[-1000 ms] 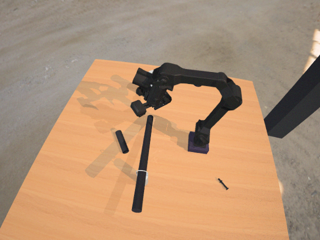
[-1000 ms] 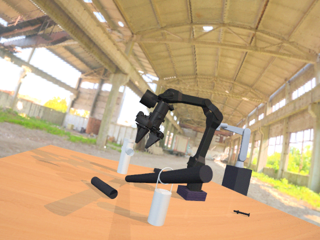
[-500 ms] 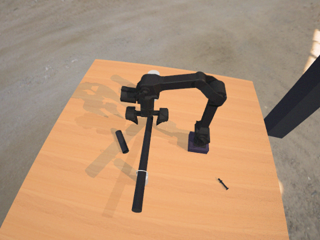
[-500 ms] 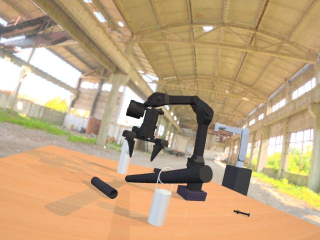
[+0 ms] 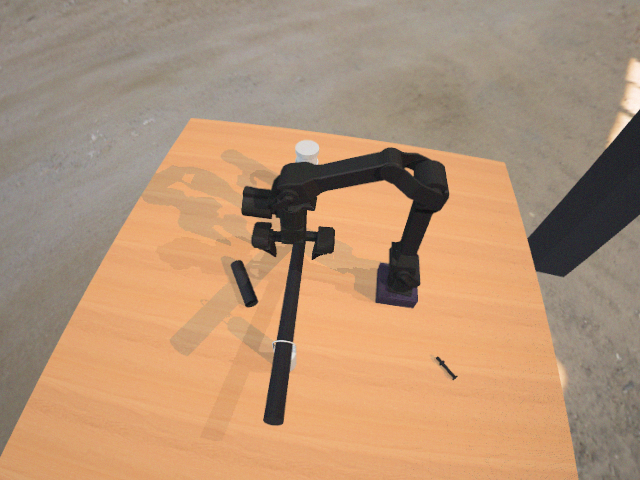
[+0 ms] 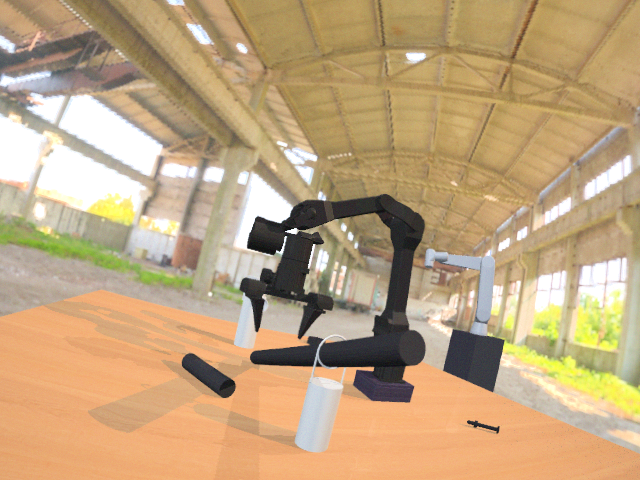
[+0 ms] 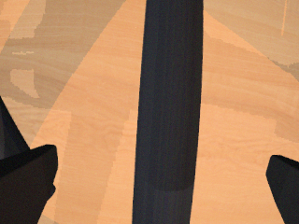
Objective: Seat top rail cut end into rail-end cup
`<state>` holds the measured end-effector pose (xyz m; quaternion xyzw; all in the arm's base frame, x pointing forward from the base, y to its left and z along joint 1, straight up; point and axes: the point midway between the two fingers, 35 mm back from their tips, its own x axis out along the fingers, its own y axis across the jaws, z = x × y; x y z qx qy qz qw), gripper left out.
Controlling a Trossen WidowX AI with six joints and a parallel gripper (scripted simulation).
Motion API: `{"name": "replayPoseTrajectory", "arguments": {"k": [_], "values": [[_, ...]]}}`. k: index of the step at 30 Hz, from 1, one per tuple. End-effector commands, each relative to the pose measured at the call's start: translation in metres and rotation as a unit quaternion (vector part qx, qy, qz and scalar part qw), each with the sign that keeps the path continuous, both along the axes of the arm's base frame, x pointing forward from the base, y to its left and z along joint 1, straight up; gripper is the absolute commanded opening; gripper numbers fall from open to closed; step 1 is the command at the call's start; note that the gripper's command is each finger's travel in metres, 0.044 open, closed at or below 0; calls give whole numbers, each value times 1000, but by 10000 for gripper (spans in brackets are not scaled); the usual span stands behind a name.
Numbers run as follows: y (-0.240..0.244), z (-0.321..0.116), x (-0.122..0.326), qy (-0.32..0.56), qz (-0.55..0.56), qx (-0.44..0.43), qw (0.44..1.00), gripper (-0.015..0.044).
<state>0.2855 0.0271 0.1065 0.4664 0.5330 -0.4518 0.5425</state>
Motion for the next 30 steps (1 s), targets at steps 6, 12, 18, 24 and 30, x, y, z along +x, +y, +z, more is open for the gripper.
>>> {"name": "replayPoseTrajectory", "arguments": {"k": [6,12,18,24,30], "values": [[0,-16,1,-1,-3,-2,1000,440],[0,-24,2,-1,-3,-2,1000,440],[0,-34,3,-1,-3,-2,1000,440],[0,-44,3,-1,-3,-2,1000,440],[0,-54,3,-1,-3,-2,1000,440]]}}
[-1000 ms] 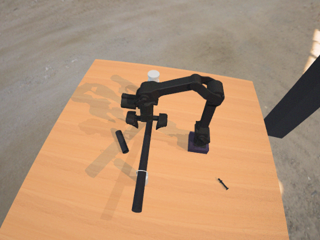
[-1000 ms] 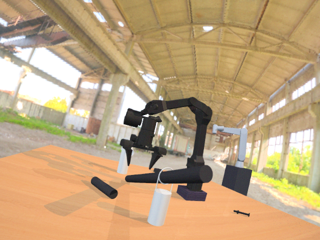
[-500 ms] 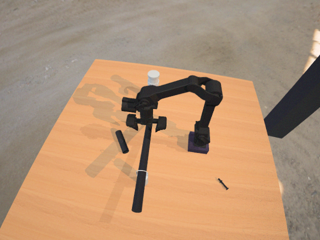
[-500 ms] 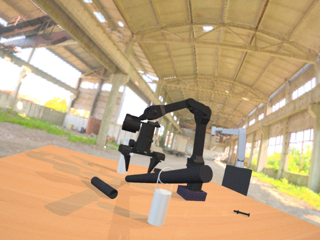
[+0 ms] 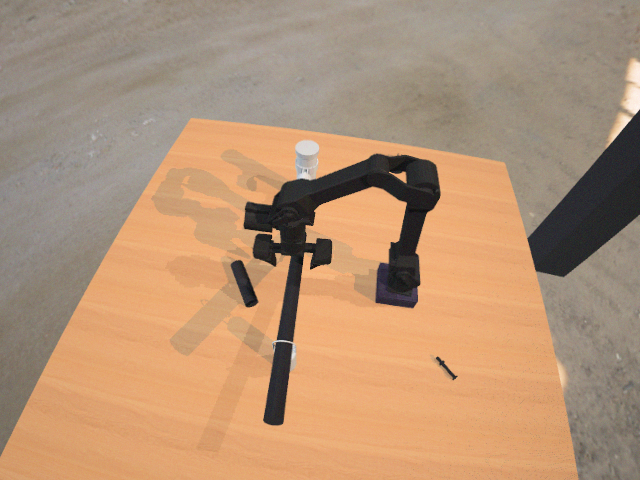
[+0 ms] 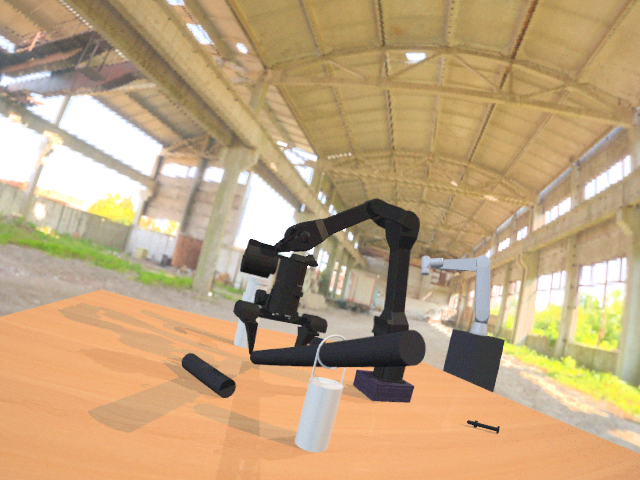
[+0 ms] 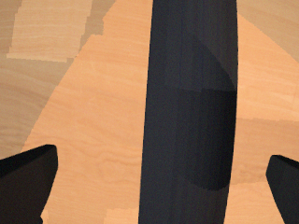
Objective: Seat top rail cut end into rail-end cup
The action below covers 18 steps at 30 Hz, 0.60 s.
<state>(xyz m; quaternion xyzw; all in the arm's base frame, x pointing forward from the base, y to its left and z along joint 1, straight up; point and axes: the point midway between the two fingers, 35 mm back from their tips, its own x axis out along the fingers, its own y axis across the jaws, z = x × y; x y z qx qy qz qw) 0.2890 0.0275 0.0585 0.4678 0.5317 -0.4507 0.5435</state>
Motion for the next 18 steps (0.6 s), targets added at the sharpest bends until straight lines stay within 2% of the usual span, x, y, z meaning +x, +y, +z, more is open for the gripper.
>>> {"name": "replayPoseTrajectory", "arguments": {"k": [1,15,18], "values": [[-1,-8,0,1,-3,-2,1000,440],[-1,-27,-2,1,-3,-2,1000,440],[-1,-27,-1,1,-3,-2,1000,361]]}}
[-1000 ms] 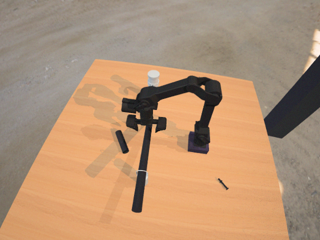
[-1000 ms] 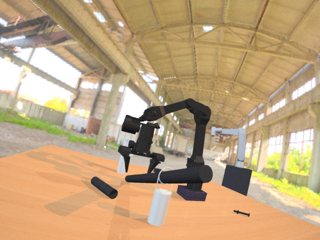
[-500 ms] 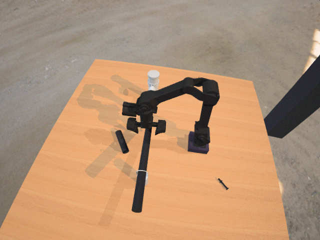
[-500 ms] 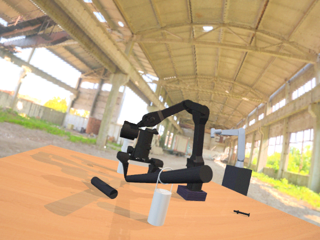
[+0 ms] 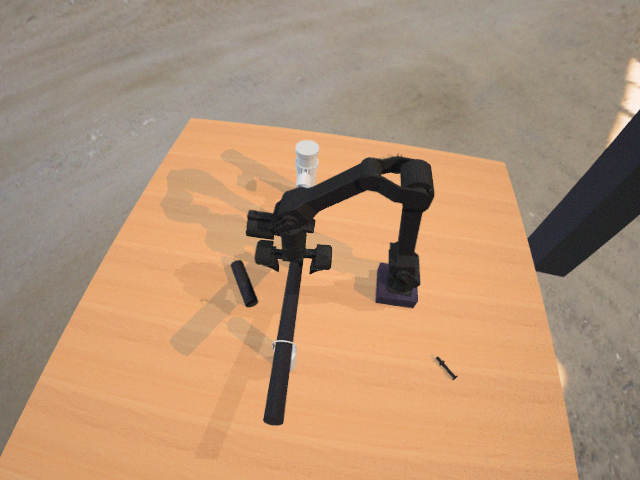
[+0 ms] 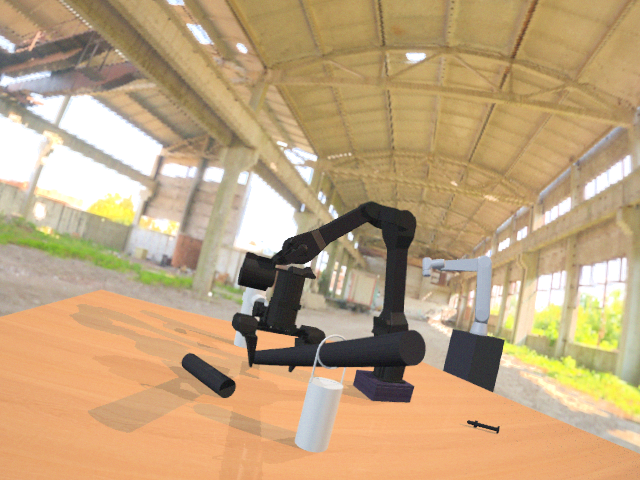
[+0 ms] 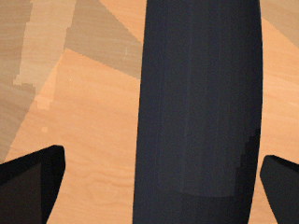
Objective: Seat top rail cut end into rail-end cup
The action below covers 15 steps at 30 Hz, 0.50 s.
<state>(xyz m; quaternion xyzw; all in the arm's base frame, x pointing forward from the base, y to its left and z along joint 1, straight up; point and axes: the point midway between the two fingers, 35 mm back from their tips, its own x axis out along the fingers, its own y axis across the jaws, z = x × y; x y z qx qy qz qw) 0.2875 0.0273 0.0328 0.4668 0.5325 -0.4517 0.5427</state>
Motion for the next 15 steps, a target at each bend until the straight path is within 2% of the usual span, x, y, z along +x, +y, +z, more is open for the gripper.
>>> {"name": "replayPoseTrajectory", "arguments": {"k": [1,7,15], "values": [[0,-2,0,-1,-3,-2,1000,335],[0,-2,0,-1,-3,-2,1000,177],[0,-2,0,-1,-3,-2,1000,124]]}}
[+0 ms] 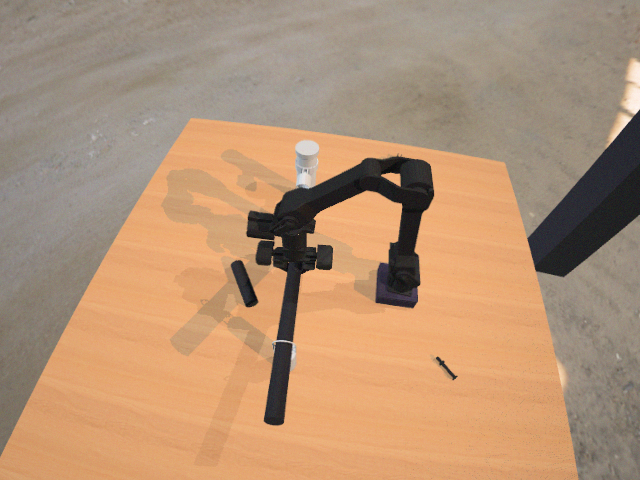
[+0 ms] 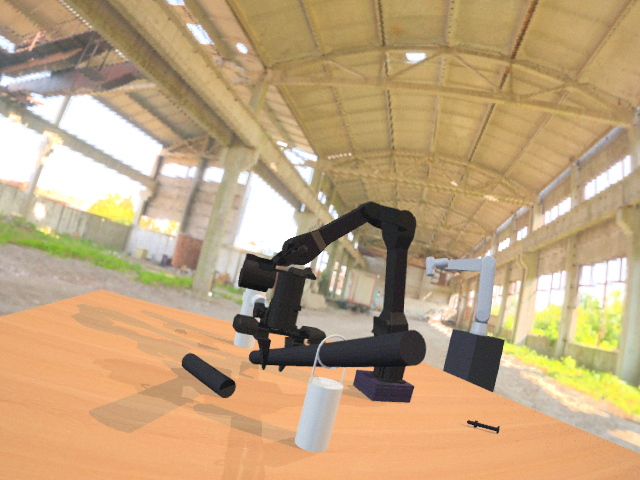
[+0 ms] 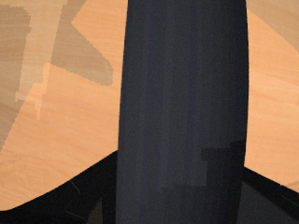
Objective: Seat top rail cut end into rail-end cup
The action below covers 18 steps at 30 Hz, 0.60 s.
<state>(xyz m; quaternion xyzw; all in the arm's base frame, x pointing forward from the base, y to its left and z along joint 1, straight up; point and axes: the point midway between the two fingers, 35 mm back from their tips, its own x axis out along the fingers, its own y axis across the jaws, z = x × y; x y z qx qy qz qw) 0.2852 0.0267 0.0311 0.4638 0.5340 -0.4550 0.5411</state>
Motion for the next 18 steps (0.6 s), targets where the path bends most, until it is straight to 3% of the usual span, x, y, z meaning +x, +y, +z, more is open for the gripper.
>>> {"name": "replayPoseTrajectory", "arguments": {"k": [1,6,18], "values": [[0,0,2,-5,-2,0,1000,118],[0,5,0,-5,-2,0,1000,0],[-26,51,5,-18,-3,-98,995,0]]}}
